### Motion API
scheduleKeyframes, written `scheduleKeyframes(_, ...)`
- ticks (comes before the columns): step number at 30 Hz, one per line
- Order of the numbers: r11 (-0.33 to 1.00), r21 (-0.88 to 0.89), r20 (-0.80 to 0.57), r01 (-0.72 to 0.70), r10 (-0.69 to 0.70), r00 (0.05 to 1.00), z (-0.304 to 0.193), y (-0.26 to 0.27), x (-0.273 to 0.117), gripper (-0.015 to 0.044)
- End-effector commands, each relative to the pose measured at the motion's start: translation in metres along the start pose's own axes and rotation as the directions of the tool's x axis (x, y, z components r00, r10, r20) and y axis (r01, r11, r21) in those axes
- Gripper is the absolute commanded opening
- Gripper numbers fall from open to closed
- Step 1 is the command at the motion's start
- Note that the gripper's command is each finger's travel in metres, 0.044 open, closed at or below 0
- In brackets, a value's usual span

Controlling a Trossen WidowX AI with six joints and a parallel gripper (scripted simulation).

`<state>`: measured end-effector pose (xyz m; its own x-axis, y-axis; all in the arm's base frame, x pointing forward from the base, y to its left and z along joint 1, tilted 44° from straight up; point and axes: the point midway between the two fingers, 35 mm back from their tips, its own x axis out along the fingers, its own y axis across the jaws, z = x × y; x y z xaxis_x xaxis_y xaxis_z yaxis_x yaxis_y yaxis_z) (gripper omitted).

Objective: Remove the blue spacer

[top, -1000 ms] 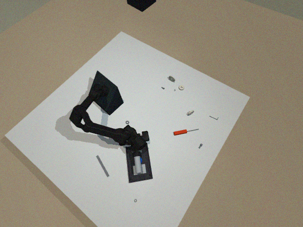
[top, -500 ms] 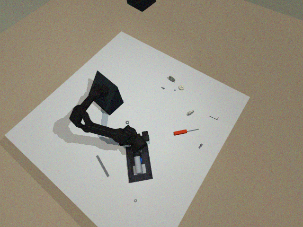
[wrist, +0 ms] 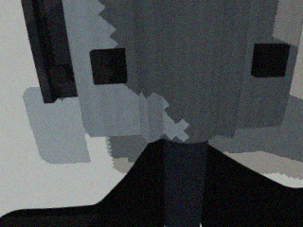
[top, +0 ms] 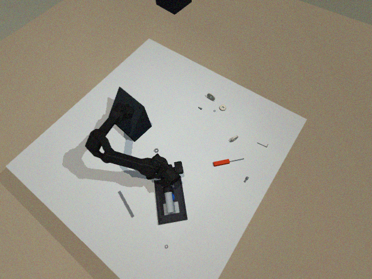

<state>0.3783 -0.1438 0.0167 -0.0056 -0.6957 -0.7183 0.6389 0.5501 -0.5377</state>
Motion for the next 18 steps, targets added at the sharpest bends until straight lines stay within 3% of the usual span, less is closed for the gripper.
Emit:
scheduleKeyframes(1, 1.000, 0.004, 0.009, 0.003, -0.003, 1.000, 0.0040, -0.0005, -0.0007, 0.0000)
scheduleKeyframes(10, 1.000, 0.004, 0.009, 0.003, -0.003, 1.000, 0.0042, -0.0005, -0.0007, 0.0000)
scheduleKeyframes(18, 1.000, 0.000, 0.000, 0.000, 0.000, 1.000, 0.0003, 0.0000, 0.0000, 0.0210)
